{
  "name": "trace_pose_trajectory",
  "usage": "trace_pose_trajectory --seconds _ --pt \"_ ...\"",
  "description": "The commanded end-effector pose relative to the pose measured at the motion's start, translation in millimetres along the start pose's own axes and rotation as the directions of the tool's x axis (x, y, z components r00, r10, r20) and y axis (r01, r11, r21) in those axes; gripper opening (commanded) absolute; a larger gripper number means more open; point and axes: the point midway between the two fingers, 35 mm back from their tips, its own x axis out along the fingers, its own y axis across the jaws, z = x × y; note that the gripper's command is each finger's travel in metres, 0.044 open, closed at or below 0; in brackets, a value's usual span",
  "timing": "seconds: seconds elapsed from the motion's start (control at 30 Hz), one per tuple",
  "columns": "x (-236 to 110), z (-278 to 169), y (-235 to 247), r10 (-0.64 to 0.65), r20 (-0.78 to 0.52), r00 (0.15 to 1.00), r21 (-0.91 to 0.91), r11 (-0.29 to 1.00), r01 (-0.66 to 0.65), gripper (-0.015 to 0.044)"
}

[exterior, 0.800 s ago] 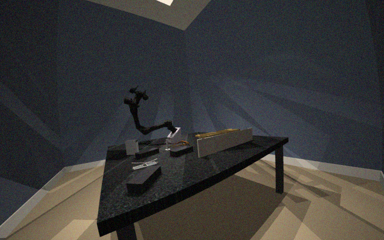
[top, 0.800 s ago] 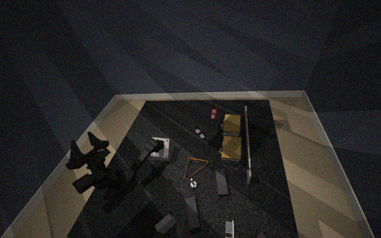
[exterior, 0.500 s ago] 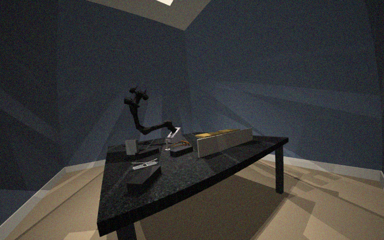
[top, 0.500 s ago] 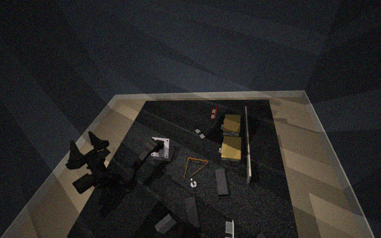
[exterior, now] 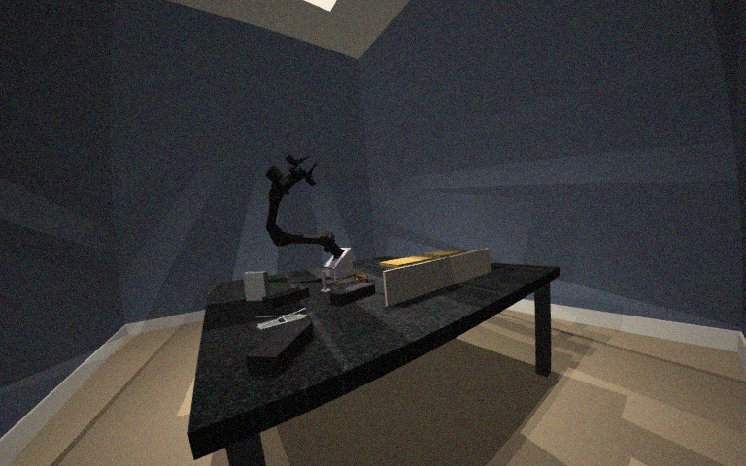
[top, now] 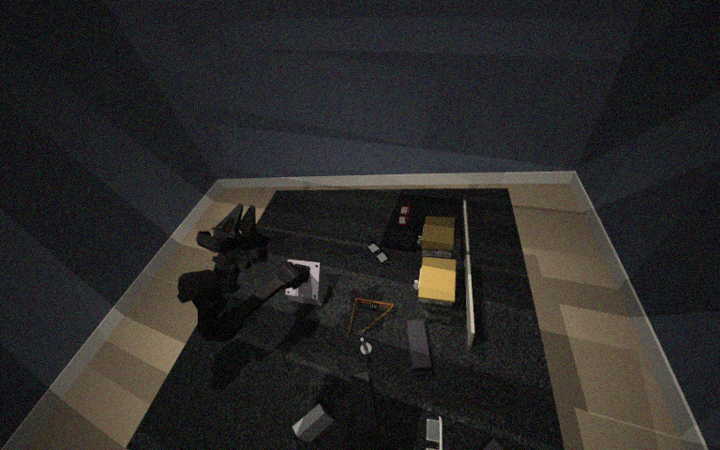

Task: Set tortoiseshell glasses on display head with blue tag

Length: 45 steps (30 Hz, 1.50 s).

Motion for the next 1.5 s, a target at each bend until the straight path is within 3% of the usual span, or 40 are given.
trace_pose_trajectory --seconds 0.0,0.17,0.33,0.47,0.67,0.87,1.1,1.37,1.47 --pt "27.7 42.9 -34.6 -0.131 0.155 0.979 -0.041 0.990 0.139 0.0200" --pt "49.9 103.4 -90.9 -0.324 0.342 0.882 -0.056 0.930 0.364 0.0200" --pt "50.6 161.0 -154.2 -0.515 0.486 0.706 -0.026 0.799 0.601 0.0200" --pt "36.3 200.6 -206.6 -0.650 0.556 0.519 0.021 0.635 0.773 0.0200" --pt "-8.9 245.1 -288.0 -0.805 0.571 0.164 0.092 0.261 0.961 0.0200" --pt "-76.6 264.9 -357.8 -0.852 0.476 -0.216 0.101 -0.191 0.976 0.0200" --pt "-165.1 256.0 -414.5 -0.754 0.274 -0.597 -0.079 -0.636 0.768 0.0200" --pt "-171.7 256.7 -418.4 -0.738 0.253 -0.626 -0.108 -0.665 0.739 0.0200" --pt "-171.7 256.7 -418.4 -0.738 0.253 -0.626 -0.108 -0.665 0.739 0.0121"
